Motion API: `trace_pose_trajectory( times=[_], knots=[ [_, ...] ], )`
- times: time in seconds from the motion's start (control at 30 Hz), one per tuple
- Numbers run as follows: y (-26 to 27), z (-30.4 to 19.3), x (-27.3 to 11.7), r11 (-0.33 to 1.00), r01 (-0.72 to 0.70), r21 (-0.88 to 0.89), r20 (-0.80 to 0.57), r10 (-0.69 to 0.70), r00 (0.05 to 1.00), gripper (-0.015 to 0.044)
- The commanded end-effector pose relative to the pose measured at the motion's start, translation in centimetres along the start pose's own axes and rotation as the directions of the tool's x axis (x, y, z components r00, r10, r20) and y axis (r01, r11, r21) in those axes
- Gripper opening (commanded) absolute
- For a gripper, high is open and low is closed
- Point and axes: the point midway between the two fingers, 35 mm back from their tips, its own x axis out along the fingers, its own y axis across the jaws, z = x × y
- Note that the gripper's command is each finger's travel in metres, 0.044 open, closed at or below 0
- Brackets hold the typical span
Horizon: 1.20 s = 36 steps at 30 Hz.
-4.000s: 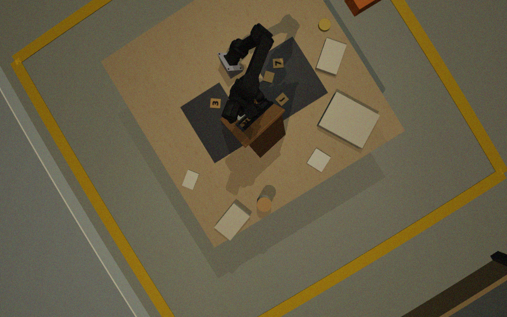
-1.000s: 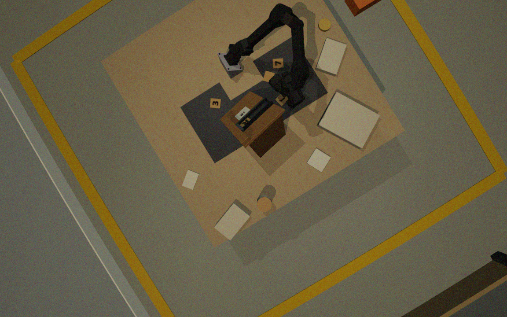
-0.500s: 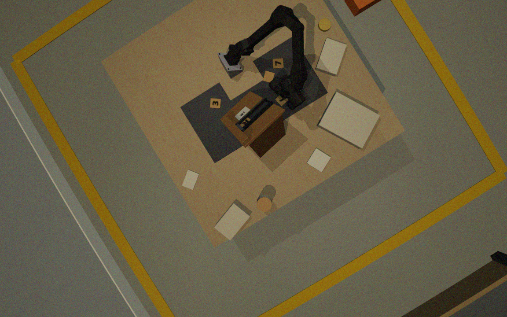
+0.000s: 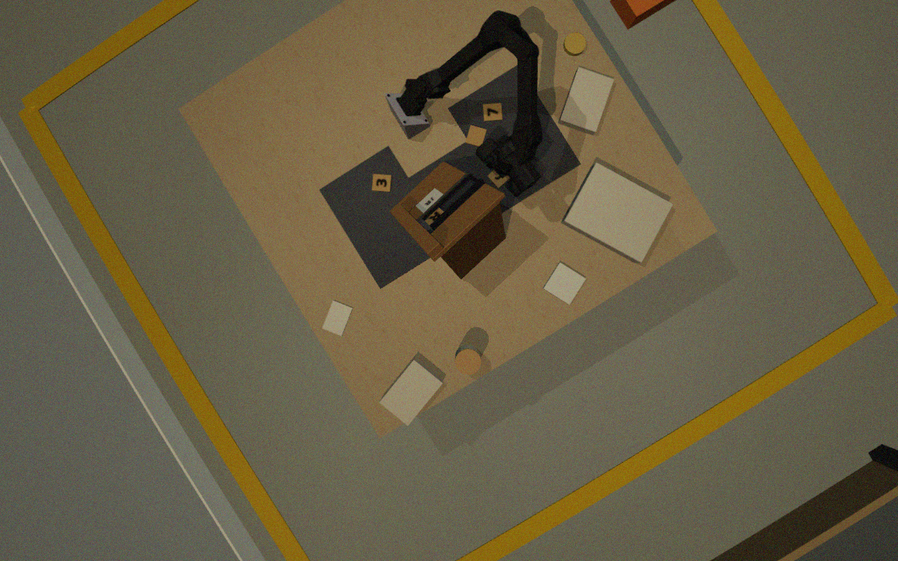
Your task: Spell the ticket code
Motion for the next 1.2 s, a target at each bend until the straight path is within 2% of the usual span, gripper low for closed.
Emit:
trace_pose_trajectory(
  times=[0.0,0.1,0.13,0.53,0.83,1.17],
  knots=[
    [0.0,0.0,0.3,1.0,0.003,0.007,0.004,-0.003,1.0,0.034],
    [0.0,0.0,0.3,1.0,0.003,0.007,0.004,-0.003,1.0,0.034],
    [0.0,0.0,0.3,1.0,0.003,0.007,0.004,-0.003,1.0,0.0314],
    [0.0,0.0,0.3,1.0,0.003,0.007,0.004,-0.003,1.0,0.0234],
    [0.2,-0.1,-0.4,1.0,0.002,0.007,0.004,-0.002,1.0,0.0],
    [0.3,-0.2,-0.9,1.0,0.002,0.007,0.003,-0.002,1.0,0.0]
  ],
)
